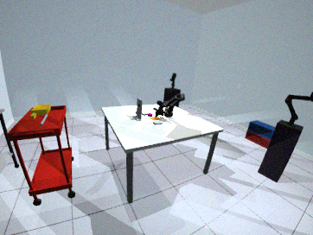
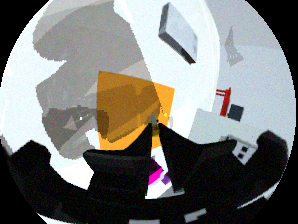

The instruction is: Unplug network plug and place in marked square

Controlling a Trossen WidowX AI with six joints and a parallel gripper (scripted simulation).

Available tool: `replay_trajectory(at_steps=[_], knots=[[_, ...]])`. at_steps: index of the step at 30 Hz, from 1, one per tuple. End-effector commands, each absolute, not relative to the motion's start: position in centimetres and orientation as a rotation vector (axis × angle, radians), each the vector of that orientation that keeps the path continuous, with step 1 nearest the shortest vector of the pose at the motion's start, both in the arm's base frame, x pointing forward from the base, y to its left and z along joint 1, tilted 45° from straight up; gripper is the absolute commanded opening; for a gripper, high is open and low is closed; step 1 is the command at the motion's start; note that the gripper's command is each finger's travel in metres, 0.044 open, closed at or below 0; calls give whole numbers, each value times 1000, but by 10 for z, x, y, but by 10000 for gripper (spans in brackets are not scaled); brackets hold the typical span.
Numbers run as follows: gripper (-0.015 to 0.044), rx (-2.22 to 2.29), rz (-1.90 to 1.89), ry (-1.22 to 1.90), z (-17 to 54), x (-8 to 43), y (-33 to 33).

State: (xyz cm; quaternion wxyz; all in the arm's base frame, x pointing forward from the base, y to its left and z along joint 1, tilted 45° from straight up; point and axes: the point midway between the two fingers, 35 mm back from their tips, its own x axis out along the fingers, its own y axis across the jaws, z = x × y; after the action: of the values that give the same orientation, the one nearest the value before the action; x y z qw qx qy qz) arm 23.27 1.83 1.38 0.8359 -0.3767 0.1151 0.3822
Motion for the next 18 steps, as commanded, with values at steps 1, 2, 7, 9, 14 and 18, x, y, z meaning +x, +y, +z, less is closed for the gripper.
replay_trajectory(at_steps=[1, 2, 7, 9, 14, 18], knots=[[0, -798, 810, 243, 14, 233, 18], [26, -798, 810, 243, 14, 233, 18], [156, -798, 810, 243, 14, 233, 18], [156, -798, 810, 243, 14, 233, 18], [156, -798, 810, 244, 14, 232, 17], [156, -799, 811, 246, 15, 231, 15]])
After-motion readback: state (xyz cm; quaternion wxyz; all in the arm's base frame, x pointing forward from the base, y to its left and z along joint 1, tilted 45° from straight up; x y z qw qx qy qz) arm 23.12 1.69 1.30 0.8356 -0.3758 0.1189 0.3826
